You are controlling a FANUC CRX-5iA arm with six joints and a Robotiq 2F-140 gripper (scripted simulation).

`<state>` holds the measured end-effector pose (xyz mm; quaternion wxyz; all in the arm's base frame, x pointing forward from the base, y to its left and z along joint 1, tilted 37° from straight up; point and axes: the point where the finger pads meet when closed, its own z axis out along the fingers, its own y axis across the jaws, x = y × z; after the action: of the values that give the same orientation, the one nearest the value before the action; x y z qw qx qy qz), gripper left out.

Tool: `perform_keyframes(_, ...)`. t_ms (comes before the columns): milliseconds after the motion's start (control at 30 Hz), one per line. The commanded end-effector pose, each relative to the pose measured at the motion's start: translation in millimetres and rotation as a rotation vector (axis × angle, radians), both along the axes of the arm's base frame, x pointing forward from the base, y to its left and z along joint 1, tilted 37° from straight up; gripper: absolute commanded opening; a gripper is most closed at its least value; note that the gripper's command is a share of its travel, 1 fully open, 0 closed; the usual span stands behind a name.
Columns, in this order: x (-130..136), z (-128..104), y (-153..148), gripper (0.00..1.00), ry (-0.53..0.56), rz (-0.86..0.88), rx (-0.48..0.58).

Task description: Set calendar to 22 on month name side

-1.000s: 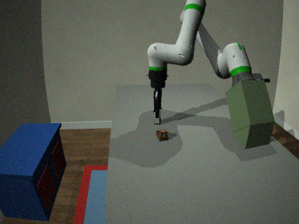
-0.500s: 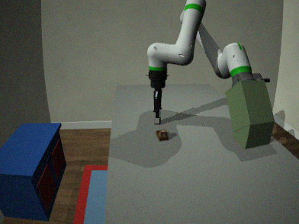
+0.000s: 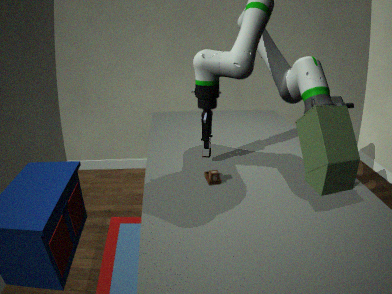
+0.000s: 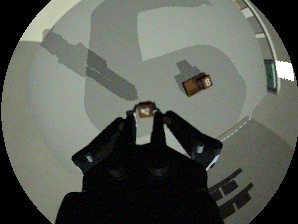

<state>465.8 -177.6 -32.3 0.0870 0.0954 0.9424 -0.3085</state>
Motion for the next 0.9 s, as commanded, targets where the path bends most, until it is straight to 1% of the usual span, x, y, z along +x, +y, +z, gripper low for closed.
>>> perform_keyframes(0,-3,22,16,0.17,0.001,-0.001,0.000)
perform_keyframes(133,-6,44,33,0.17,0.001,-0.001,0.000)
perform_keyframes(267,-7,56,42,0.17,0.001,-0.001,0.000)
perform_keyframes(867,-7,58,43,0.17,0.014,0.016,-0.003)
